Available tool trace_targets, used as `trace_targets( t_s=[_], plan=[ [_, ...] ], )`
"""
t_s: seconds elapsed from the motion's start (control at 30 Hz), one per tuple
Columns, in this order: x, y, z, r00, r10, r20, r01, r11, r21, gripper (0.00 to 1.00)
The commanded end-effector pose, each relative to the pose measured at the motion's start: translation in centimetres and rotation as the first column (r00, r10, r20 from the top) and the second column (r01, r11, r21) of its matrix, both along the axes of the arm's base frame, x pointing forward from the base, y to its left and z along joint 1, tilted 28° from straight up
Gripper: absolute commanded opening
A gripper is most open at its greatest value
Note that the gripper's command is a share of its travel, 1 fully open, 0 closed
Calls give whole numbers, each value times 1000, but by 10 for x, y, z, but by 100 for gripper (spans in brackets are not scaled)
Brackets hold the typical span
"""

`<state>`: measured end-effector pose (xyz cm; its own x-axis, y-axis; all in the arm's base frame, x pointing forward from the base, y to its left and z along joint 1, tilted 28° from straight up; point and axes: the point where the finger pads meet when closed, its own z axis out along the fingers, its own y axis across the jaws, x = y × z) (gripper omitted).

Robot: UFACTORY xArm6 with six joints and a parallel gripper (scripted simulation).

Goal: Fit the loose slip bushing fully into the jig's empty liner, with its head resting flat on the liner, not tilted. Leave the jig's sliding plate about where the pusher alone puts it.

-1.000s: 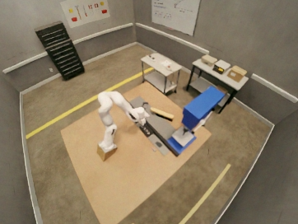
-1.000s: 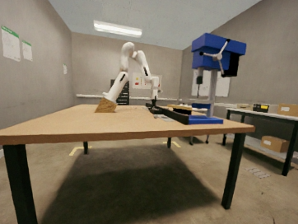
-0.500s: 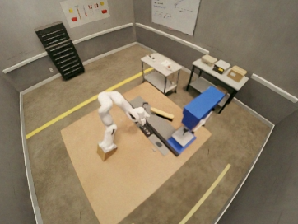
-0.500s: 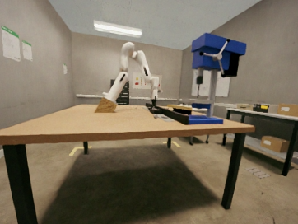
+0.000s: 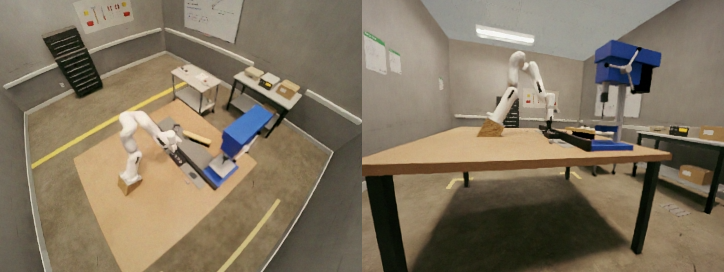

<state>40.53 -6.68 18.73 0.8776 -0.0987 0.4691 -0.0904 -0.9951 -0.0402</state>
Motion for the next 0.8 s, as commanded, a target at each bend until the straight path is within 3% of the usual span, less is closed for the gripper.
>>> trace_targets(
  t_s=[0.0, 0.77],
  plan=[
    [1, 0, 1, 1000, 0, 3, 0, 1000, -1, 26],
    [3, 0, -3, 1000, 0, 3, 0, 1000, -1, 26]
  ],
)
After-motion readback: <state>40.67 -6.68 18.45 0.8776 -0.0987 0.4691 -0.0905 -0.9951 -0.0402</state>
